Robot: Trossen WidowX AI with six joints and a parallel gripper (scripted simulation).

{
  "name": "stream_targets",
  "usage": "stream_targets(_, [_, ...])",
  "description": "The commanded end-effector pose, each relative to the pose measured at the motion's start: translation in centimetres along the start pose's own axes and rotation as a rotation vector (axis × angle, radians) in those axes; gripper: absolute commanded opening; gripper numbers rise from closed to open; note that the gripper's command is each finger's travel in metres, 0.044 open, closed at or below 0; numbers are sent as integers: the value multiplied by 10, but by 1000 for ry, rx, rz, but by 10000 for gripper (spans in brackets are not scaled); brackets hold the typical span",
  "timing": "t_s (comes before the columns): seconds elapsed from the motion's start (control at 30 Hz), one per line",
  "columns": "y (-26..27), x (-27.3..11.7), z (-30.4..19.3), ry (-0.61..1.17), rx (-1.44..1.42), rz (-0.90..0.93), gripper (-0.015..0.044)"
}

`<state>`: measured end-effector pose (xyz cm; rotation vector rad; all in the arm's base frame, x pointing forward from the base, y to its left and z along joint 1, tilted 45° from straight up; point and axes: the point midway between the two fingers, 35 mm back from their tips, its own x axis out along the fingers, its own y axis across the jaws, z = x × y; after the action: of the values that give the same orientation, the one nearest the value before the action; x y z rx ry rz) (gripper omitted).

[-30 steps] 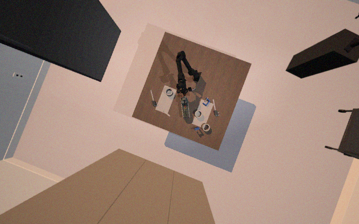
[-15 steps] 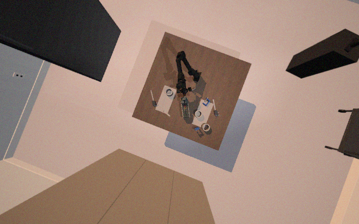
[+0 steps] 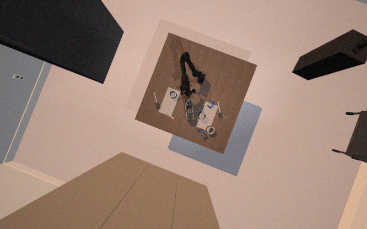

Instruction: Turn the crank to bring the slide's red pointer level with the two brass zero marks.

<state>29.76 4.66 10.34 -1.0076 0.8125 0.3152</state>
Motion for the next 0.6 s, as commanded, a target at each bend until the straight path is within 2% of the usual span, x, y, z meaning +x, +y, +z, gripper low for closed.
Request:
stream_targets(0.0, [-9, -2, 2, -4, 9, -25, 0])
stream_targets(0.57, [-12, -2, 2, -4, 8, -25, 0])
